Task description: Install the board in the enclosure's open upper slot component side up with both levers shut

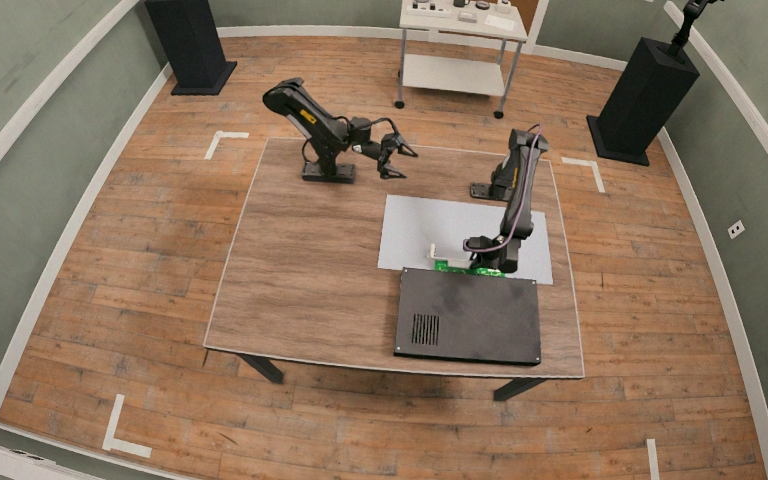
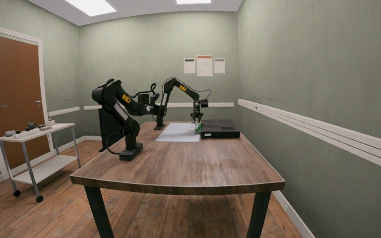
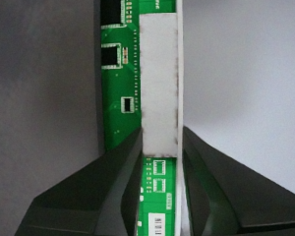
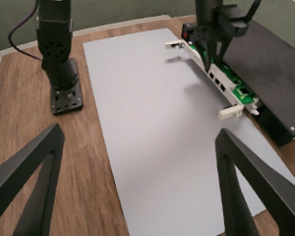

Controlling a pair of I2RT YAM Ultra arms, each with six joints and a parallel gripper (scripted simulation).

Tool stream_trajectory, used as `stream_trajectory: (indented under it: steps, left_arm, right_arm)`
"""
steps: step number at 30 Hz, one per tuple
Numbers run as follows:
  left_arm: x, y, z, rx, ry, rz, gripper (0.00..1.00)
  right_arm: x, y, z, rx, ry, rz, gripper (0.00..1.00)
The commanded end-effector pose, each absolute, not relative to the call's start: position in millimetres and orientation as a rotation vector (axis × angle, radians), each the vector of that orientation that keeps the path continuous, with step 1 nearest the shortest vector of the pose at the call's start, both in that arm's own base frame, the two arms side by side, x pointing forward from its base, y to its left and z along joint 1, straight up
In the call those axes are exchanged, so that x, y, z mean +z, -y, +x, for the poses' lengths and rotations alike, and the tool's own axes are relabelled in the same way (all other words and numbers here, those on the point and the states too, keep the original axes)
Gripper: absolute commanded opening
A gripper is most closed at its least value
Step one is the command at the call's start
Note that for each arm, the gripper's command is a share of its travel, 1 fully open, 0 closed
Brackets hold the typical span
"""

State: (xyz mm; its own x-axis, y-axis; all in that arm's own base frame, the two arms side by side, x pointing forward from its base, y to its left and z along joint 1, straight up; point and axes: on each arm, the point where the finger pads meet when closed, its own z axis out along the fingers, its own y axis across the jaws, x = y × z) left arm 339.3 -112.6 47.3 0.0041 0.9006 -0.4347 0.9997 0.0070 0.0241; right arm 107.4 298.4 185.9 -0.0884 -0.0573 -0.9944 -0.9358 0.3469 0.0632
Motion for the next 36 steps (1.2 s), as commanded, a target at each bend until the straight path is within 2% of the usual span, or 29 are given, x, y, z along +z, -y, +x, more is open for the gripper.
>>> stream_trajectory:
  steps: [1, 2, 3, 22, 25, 30, 36]
  left_arm:
    - [63.7, 116.7, 352.3, -0.416, -1.909, 1.926, 0.18]
    - [63.7, 116.7, 352.3, -0.416, -1.909, 1.926, 0.30]
    - [60.0, 117.2, 348.3, -0.420, -1.916, 1.939, 0.32]
    - [96.8, 105.1, 344.0, -0.374, -1.874, 1.913, 0.32]
    - [99.5, 102.0, 348.5, -0.383, -1.880, 1.915, 0.64]
    - [133.8, 85.9, 347.5, -0.371, -1.875, 1.914, 0.64]
    - [118.5, 86.2, 341.6, -0.406, -1.902, 1.940, 0.64]
  right_arm:
    - [192.9, -298.6, 105.0, 0.979, -1.437, -0.953, 1.00]
    - [192.9, -298.6, 105.0, 0.979, -1.437, -0.953, 1.00]
    - [192.9, -298.6, 105.0, 0.979, -1.437, -0.953, 1.00]
    - [192.9, -298.6, 105.0, 0.979, -1.437, -0.953, 1.00]
    - [192.9, -298.6, 105.0, 0.979, -1.437, -0.953, 1.00]
    - [192.9, -298.6, 105.0, 0.979, -1.437, -0.953, 1.00]
    - [192.9, -298.6, 105.0, 0.979, -1.437, -0.953, 1.00]
